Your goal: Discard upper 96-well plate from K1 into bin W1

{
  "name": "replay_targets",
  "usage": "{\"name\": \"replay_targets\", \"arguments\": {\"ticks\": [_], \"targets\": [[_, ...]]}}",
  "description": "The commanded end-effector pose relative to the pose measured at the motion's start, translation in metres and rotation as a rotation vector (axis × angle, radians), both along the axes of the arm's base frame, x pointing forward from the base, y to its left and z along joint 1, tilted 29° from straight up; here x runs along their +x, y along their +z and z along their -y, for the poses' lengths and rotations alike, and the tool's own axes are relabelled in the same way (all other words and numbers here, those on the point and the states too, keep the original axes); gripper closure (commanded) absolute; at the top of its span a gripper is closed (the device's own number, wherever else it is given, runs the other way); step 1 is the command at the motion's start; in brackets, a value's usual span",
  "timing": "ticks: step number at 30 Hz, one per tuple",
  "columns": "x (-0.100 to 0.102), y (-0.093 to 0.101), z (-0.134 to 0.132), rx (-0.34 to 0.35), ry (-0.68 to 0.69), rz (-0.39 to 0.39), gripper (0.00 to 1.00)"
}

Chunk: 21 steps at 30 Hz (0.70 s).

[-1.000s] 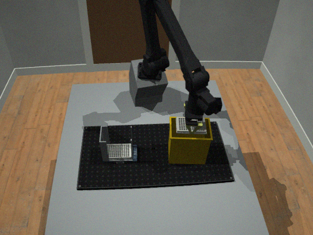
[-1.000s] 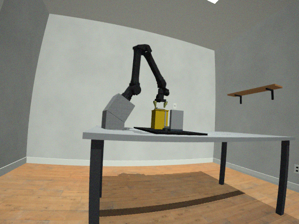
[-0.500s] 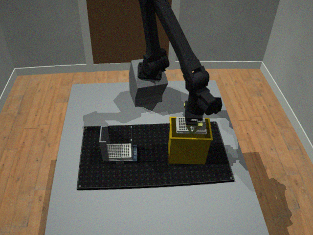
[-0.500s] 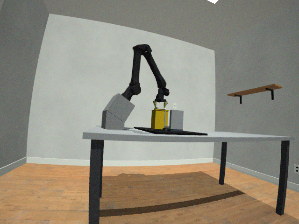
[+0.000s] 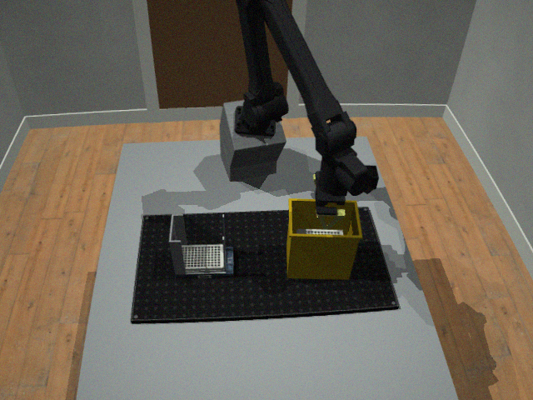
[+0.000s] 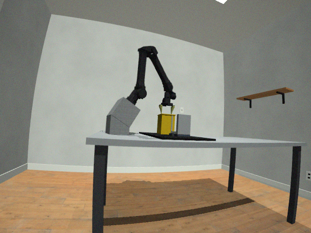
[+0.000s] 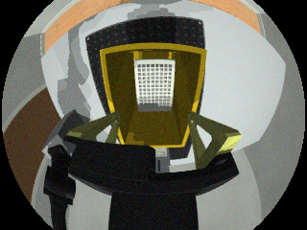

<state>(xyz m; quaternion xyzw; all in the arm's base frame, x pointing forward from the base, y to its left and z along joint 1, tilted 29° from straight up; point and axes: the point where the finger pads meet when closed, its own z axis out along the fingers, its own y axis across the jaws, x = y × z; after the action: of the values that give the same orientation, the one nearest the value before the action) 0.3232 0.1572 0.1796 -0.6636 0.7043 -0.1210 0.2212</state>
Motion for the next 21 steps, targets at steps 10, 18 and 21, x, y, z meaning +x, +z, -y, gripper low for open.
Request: {"name": "replay_targets", "arguments": {"ticks": [10, 18, 21], "targets": [[-0.001, 0.01, 0.002, 0.02, -0.001, 0.035, 0.0], [-0.001, 0.01, 0.002, 0.02, -0.001, 0.035, 0.0], [-0.007, 0.021, -0.001, 0.021, 0.002, 0.028, 0.0]]}}
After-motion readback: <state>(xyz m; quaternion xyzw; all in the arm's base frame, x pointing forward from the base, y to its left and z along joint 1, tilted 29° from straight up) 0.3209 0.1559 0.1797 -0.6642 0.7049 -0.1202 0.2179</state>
